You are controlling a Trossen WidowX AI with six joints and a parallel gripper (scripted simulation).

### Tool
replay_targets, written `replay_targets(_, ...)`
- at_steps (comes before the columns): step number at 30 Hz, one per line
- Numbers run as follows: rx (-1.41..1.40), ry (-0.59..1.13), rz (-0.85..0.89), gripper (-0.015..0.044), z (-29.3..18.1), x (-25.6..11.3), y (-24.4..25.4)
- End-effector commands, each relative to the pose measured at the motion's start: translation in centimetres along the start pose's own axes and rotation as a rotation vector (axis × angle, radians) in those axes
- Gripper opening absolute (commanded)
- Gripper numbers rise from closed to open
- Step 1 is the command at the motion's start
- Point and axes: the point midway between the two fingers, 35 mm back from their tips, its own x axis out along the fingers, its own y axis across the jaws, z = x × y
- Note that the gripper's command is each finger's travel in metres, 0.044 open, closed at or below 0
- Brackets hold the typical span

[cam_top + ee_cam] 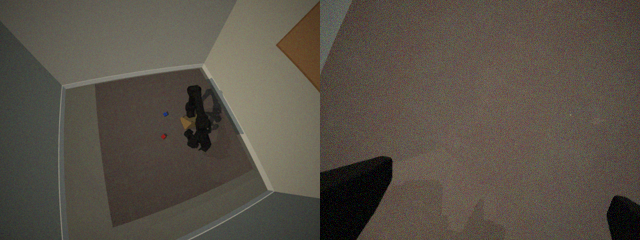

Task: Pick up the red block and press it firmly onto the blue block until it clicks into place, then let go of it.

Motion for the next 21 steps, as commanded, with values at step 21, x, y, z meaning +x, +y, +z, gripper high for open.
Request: replay_targets(21,-0.095,0.191,-0.301,0.0440,6.0,9.5,-24.8)
